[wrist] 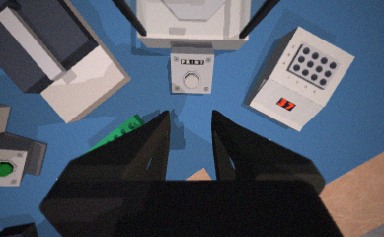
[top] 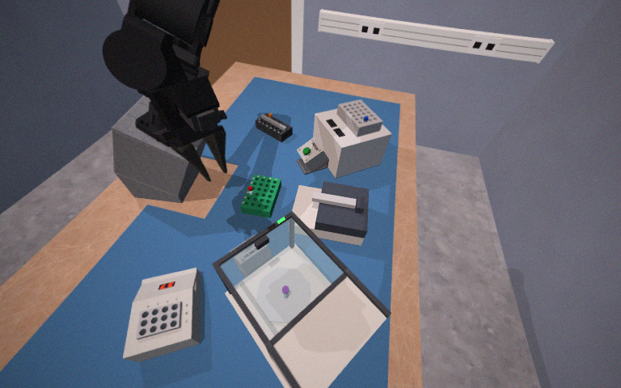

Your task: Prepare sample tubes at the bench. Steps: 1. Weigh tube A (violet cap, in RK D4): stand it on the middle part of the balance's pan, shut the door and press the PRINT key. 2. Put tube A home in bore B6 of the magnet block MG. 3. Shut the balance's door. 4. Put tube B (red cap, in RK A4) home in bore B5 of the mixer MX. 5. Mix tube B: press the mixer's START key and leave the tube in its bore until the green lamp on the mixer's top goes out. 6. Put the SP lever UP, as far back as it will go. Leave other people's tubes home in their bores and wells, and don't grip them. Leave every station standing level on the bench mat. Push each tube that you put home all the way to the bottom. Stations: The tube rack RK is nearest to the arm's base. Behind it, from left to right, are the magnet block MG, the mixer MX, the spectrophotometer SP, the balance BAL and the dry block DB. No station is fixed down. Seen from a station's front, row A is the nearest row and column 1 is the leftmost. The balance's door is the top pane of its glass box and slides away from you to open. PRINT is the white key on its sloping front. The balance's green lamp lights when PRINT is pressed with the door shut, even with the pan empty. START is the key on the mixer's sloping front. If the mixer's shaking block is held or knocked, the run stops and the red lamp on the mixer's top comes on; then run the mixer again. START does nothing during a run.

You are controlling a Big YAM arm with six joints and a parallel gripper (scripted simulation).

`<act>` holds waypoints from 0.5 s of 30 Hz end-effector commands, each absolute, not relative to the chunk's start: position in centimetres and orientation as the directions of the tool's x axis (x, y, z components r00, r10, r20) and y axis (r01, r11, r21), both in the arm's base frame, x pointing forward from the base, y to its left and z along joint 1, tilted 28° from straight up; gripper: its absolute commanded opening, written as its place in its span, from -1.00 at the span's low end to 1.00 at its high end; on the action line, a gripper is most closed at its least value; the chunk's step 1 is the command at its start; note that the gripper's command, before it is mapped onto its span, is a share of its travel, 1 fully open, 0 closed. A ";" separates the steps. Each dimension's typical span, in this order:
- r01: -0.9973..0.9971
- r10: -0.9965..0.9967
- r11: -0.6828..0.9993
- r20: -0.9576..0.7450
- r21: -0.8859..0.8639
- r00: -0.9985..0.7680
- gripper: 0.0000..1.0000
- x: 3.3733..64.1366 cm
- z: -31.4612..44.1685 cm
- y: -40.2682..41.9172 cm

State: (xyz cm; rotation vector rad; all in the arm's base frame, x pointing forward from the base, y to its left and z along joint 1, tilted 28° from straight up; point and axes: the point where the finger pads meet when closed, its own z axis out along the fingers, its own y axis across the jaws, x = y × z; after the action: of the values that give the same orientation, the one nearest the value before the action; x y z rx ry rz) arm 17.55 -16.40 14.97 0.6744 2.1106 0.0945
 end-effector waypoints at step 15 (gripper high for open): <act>0.033 0.003 0.999 -0.749 -0.025 -0.663 -0.40 21.9 19.0 -20.1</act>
State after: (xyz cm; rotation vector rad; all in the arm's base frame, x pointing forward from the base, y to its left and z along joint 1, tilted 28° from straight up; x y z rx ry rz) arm 20.65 -18.80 16.24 0.2162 2.2880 0.0276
